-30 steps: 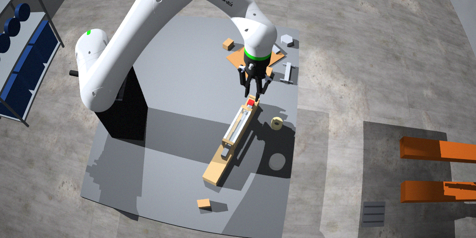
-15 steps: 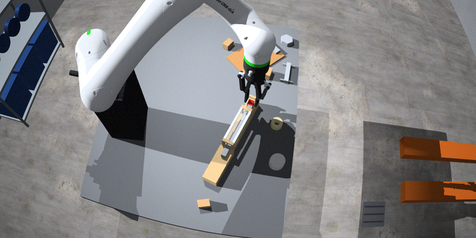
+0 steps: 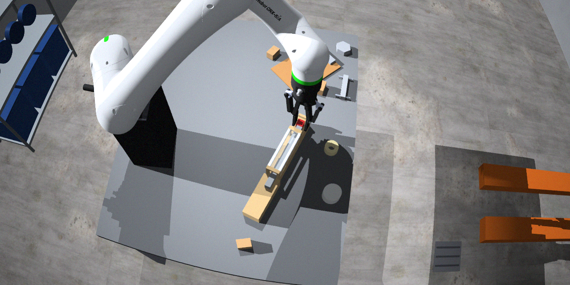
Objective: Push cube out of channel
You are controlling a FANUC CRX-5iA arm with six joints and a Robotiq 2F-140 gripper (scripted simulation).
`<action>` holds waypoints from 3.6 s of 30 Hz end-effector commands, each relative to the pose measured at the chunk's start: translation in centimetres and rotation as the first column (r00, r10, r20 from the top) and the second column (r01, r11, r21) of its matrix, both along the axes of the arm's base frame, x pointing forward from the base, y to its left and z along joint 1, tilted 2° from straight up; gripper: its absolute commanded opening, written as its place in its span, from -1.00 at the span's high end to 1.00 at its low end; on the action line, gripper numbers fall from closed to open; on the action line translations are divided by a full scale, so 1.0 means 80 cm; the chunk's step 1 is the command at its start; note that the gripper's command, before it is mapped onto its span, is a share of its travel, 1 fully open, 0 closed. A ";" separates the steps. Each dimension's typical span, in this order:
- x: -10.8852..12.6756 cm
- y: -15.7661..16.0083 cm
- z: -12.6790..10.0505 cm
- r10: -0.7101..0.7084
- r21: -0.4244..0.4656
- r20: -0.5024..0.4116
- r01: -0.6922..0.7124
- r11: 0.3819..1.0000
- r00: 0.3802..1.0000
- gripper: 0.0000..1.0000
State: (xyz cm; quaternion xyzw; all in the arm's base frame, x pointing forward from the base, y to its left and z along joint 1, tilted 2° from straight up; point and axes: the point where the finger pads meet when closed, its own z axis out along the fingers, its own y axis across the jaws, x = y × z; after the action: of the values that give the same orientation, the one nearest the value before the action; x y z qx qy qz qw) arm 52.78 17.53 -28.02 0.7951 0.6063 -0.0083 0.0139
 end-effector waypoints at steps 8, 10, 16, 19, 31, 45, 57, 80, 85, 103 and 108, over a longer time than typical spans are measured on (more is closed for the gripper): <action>0.001 0.001 0.000 0.000 0.001 0.002 0.000 1.000 1.000 0.35; 0.001 0.001 0.000 0.000 0.001 0.002 0.000 1.000 1.000 0.35; 0.001 0.001 0.000 0.000 0.001 0.002 0.000 1.000 1.000 0.35; 0.001 0.001 0.000 0.000 0.001 0.002 0.000 1.000 1.000 0.35; 0.001 0.001 0.000 0.000 0.001 0.002 0.000 1.000 1.000 0.35; 0.001 0.001 0.000 0.000 0.001 0.002 0.000 1.000 1.000 0.80; 0.001 0.001 0.000 0.000 0.001 0.002 0.000 1.000 1.000 0.80; 0.001 0.002 0.054 0.000 0.001 0.002 0.000 1.000 1.000 0.80; 0.001 0.003 0.092 0.000 0.001 0.002 0.000 1.000 1.000 0.80; 0.001 0.004 0.102 0.000 0.001 0.002 0.000 1.000 1.000 0.80; 0.001 0.004 0.102 0.000 0.001 0.002 0.000 1.000 1.000 0.80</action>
State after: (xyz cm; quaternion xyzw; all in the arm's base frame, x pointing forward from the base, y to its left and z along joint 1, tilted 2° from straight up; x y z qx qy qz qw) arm 52.74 17.79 -19.98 0.7951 0.6063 -0.0083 0.0139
